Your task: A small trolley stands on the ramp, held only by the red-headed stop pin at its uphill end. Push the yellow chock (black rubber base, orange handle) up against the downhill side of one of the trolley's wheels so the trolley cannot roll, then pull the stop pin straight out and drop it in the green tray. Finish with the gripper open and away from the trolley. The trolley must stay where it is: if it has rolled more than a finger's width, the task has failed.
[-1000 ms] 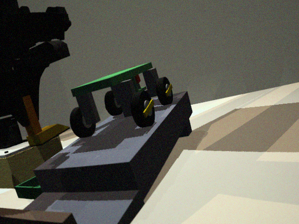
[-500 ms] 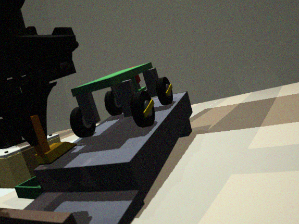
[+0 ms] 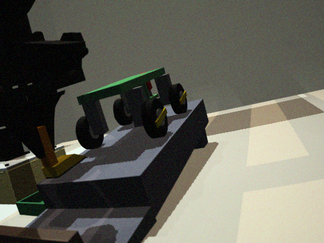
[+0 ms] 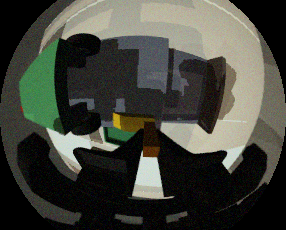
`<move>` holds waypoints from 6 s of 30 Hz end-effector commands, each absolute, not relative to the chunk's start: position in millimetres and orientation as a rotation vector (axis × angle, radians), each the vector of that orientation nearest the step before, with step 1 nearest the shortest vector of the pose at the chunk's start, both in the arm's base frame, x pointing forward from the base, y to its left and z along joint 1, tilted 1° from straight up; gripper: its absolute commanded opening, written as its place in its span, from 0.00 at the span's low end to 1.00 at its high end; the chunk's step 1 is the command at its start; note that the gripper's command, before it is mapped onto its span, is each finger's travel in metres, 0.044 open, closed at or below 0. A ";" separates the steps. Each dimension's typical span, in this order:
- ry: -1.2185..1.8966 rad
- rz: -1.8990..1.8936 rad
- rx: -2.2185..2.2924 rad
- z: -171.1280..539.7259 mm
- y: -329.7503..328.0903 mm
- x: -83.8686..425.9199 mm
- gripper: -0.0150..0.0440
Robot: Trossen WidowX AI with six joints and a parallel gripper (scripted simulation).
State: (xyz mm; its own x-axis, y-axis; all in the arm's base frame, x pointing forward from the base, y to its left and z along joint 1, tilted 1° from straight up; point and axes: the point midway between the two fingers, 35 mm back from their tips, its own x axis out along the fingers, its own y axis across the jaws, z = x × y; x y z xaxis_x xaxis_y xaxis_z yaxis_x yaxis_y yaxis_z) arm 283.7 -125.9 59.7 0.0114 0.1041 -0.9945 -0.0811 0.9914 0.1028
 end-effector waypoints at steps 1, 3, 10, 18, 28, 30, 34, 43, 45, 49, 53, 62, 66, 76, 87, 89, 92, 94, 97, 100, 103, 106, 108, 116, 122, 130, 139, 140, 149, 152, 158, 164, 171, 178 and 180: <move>1.546 0.148 0.021 60.9 -119.9 283.3 0.25; 1.546 0.148 0.021 61.0 -119.1 283.1 0.25; 1.546 0.149 0.021 61.3 -115.6 282.6 0.25; 1.546 0.149 0.021 61.8 -111.4 282.0 0.25; 1.546 0.149 0.022 62.4 -105.9 281.2 0.25; 1.546 0.149 0.022 62.5 -104.9 281.1 0.25; 1.546 0.149 0.022 62.8 -102.7 280.7 0.25; 1.546 0.150 0.022 63.4 -97.7 280.1 0.25; 1.546 0.150 0.022 63.5 -96.5 279.9 0.25; 1.546 0.150 0.023 63.8 -94.3 279.7 0.25; 1.546 0.150 0.023 64.1 -92.0 279.4 0.25; 1.551 0.140 0.017 62.8 -96.8 279.1 0.25; 1.551 0.140 0.017 62.8 -96.8 279.1 0.30; 1.550 0.140 0.017 63.6 -96.9 279.2 0.58; 1.547 0.150 0.022 98.1 -101.2 277.1 0.58; 1.547 0.149 0.022 103.4 -101.8 277.2 0.58; 1.547 0.149 0.022 111.5 -102.8 277.3 0.58; 1.547 0.149 0.022 116.8 -103.4 277.5 0.58; 1.546 0.149 0.022 122.3 -103.9 277.8 0.58; 1.556 0.144 0.025 114.4 -103.9 277.6 0.67; 1.548 0.149 0.021 116.0 -102.8 278.7 0.71; 1.444 0.198 -0.028 138.3 -86.3 292.9 0.58; 1.449 0.161 0.026 139.5 -79.7 295.3 0.58; 1.466 -0.002 0.261 144.7 -48.3 305.0 0.58; 1.478 -0.141 0.458 149.3 -20.8 310.6 0.58; 1.488 -0.335 0.716 155.5 16.6 314.1 0.58; 1.489 -0.568 0.995 162.5 59.1 312.4 0.58; 1.488 -0.595 1.025 163.3 63.9 311.9 0.58; 1.470 -0.855 1.285 170.4 106.1 303.7 0.58; 1.460 -0.943 1.362 172.7 119.1 300.0 0.58; 1.457 -0.964 1.380 173.2 122.2 299.0 0.58; 1.457 -0.964 1.380 171.3 122.7 299.1 0.58; 1.457 -0.964 1.380 161.0 125.7 299.5 0.58; 1.457 -0.964 1.380 151.4 129.0 299.5 0.58; 1.457 -0.964 1.381 148.4 130.2 299.4 0.58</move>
